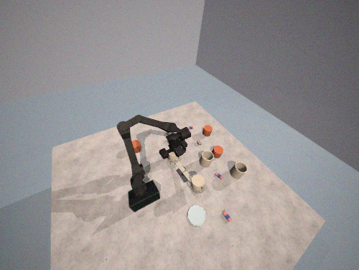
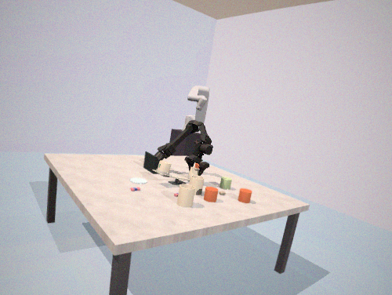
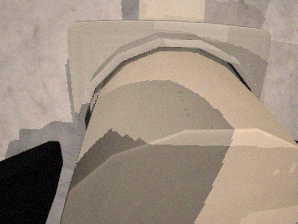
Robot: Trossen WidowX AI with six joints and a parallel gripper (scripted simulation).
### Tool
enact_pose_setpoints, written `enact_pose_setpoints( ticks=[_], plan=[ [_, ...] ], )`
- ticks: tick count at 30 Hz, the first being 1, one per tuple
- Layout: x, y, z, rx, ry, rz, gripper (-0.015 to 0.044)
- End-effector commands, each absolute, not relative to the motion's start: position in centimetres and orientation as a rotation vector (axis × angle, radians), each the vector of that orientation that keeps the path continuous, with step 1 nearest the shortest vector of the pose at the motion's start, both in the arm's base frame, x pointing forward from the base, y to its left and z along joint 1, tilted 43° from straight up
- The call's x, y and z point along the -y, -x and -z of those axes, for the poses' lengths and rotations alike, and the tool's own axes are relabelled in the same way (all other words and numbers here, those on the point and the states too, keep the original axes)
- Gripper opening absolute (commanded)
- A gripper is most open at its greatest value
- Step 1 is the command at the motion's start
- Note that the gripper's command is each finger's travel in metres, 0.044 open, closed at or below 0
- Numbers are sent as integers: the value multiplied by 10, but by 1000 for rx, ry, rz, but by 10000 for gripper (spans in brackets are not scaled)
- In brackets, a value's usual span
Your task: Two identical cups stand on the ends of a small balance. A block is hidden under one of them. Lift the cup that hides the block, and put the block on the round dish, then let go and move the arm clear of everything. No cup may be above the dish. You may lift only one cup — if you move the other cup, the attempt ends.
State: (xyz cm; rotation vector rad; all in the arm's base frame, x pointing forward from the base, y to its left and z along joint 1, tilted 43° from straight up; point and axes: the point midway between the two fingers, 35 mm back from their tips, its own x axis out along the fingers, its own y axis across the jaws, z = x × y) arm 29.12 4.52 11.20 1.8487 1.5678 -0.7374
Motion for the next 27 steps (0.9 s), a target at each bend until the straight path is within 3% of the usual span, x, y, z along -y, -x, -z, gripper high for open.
enact_pose_setpoints(
  ticks=[1, 3, 12, 23, 27],
  plan=[
    [-48, -290, -109, -1573, -1856, 740, 414],
    [-48, -290, -109, -1573, -1856, 740, 361],
    [-48, -290, -109, -1573, -1856, 740, 301],
    [-41, -291, -116, -1565, -1864, 749, 12],
    [-37, -291, -119, -1560, -1869, 753, 0]
  ],
)
